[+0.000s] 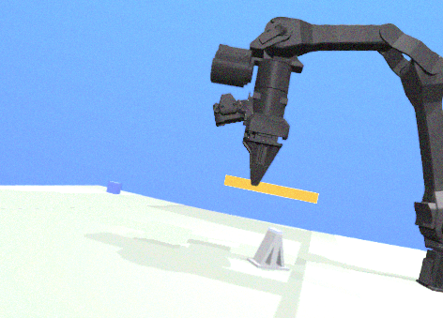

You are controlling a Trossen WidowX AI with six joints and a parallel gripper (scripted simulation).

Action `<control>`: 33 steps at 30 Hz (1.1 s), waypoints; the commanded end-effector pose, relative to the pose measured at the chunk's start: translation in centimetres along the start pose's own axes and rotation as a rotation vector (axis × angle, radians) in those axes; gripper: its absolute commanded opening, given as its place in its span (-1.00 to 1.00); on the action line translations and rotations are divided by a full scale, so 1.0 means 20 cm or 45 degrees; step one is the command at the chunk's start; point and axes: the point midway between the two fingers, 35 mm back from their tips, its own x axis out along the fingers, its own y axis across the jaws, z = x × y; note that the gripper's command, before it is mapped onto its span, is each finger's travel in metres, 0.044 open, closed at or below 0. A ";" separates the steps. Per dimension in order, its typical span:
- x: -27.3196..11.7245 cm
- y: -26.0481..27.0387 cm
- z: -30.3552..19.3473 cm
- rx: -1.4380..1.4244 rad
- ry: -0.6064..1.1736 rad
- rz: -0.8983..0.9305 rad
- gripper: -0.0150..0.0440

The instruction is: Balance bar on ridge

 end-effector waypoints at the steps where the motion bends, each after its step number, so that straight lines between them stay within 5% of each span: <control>1: -0.01 0.07 -0.01 -0.095 -0.013 0.003 -0.49; 16: -0.01 0.35 -0.06 -0.429 -0.014 0.008 -0.49; 33: 0.10 0.37 -0.06 -0.439 -0.014 0.008 -0.49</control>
